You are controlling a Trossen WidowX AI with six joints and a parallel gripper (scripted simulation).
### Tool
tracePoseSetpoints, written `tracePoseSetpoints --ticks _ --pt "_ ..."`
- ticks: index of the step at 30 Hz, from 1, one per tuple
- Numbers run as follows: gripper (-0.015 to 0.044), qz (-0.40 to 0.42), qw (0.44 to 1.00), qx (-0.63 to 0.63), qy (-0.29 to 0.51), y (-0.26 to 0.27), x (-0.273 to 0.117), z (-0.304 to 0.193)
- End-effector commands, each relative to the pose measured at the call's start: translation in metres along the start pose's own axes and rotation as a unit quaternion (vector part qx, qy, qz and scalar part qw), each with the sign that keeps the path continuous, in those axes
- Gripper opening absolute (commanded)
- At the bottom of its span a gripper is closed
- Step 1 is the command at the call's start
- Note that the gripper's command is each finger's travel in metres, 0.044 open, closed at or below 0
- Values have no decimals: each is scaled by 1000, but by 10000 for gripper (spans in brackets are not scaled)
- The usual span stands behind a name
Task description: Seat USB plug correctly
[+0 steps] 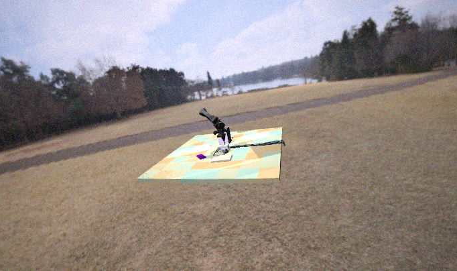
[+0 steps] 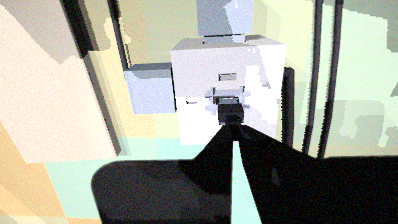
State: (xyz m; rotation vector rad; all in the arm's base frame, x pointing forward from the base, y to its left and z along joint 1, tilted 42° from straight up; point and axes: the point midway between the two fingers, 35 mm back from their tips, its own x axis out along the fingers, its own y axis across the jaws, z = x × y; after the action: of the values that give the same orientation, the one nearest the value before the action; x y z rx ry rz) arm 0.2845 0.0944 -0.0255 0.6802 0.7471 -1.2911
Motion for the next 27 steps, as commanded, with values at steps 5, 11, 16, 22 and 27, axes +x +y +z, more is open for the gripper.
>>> tracePoseSetpoints --ticks 5,11,16,22,27 --pt "0 0 1000 -2 0 0 1 0" --pt "0 0 1000 -2 0 0 2 0" --pt "0 0 1000 -2 0 0 3 0" --pt "0 0 1000 -2 0 0 4 0" --pt "0 0 1000 -2 0 0 4 0"
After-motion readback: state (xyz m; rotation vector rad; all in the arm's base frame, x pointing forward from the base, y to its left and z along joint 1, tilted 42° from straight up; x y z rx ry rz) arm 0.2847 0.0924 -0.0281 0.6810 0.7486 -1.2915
